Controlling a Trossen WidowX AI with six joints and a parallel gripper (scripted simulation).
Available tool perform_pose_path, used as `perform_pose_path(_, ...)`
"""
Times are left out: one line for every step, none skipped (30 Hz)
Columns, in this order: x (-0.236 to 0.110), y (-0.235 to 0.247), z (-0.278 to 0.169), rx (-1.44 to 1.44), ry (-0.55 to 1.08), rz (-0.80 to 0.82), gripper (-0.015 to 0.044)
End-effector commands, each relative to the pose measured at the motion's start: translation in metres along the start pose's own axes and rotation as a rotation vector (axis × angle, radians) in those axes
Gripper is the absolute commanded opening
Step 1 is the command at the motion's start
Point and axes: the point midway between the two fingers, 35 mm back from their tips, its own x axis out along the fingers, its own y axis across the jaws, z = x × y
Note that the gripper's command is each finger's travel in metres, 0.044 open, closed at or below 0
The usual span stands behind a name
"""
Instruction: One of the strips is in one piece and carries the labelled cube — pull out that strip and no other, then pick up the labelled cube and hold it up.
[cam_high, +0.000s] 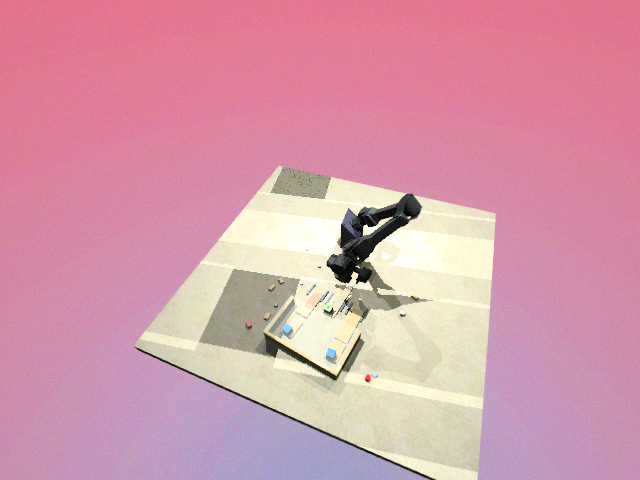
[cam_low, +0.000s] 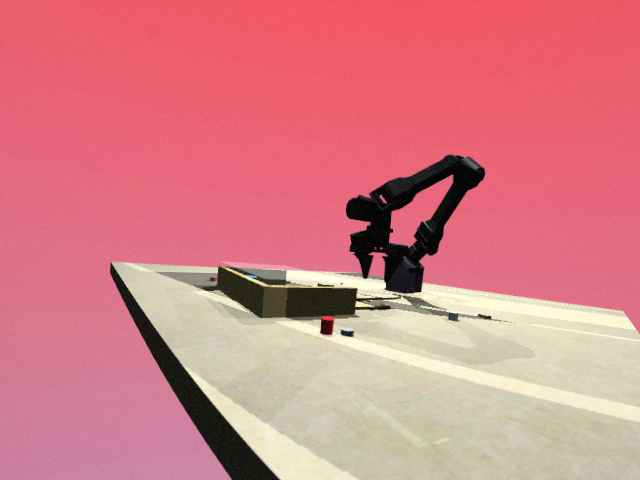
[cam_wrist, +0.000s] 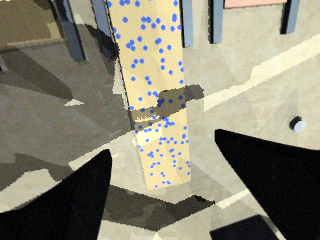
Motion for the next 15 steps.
perform_pose_path(-0.002, 0.0, 0.016, -0.005, 0.0, -0.005, 0.044)
perform_pose_path(-0.002, 0.0, 0.019, -0.005, 0.0, -0.005, 0.044)
perform_pose_path(-0.003, 0.0, 0.022, -0.005, 0.0, -0.005, 0.044)
perform_pose_path(-0.003, 0.0, 0.026, -0.005, 0.0, -0.005, 0.044)
perform_pose_path(-0.004, 0.0, 0.029, -0.006, 0.0, -0.005, 0.044)
perform_pose_path(-0.004, 0.0, 0.032, -0.006, -0.001, -0.005, 0.044)
perform_pose_path(-0.005, 0.0, 0.036, -0.006, -0.001, -0.005, 0.044)
perform_pose_path(-0.005, 0.0, 0.039, -0.006, -0.001, -0.005, 0.044)
perform_pose_path(-0.006, 0.0, 0.042, -0.006, -0.001, -0.005, 0.044)
perform_pose_path(-0.006, 0.0, 0.045, -0.006, -0.001, -0.005, 0.044)
perform_pose_path(-0.006, 0.0, 0.049, -0.006, -0.001, -0.005, 0.044)
perform_pose_path(-0.007, 0.0, 0.052, -0.007, -0.002, -0.005, 0.044)
perform_pose_path(-0.007, 0.0, 0.055, -0.007, -0.002, -0.005, 0.044)
perform_pose_path(-0.008, 0.0, 0.059, -0.007, -0.002, -0.005, 0.044)
perform_pose_path(-0.008, 0.0, 0.062, -0.007, -0.002, -0.005, 0.044)
